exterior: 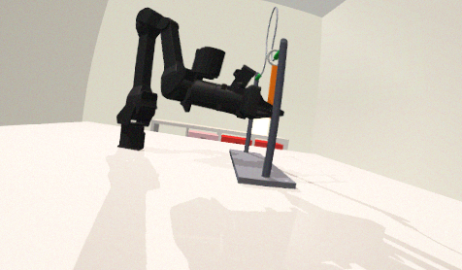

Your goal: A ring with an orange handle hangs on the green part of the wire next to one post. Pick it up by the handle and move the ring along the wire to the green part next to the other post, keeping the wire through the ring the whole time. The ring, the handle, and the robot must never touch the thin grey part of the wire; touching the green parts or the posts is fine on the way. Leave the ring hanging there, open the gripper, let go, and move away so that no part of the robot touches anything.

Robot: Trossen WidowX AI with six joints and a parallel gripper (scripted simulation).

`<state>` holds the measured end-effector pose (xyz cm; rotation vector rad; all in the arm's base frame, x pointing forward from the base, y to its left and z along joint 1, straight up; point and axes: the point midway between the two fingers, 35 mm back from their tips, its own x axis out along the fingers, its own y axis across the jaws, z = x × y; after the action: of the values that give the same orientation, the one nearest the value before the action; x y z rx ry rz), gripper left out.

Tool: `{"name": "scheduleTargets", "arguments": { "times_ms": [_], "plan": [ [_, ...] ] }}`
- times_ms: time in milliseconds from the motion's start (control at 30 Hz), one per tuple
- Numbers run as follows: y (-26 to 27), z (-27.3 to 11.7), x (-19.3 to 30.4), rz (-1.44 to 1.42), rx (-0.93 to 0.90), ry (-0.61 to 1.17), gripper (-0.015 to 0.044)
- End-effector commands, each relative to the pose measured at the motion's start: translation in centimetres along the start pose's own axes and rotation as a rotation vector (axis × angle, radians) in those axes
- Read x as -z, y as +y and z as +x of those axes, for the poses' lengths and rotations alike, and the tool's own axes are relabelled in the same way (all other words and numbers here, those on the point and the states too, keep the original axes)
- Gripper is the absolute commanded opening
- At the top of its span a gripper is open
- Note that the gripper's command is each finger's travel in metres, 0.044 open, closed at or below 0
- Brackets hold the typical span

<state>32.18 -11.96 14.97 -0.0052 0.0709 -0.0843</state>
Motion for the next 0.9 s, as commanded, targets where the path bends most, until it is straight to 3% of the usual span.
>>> {"name": "scheduleTargets", "arguments": {
  "times_ms": [0, 867],
  "plan": [
    [0.5, -0.1, 0.1, 0.009, 0.004, 0.0, -0.015],
    [5.7, -0.1, -0.3, 0.23, -0.018, -0.005, -0.015]
  ]
}}
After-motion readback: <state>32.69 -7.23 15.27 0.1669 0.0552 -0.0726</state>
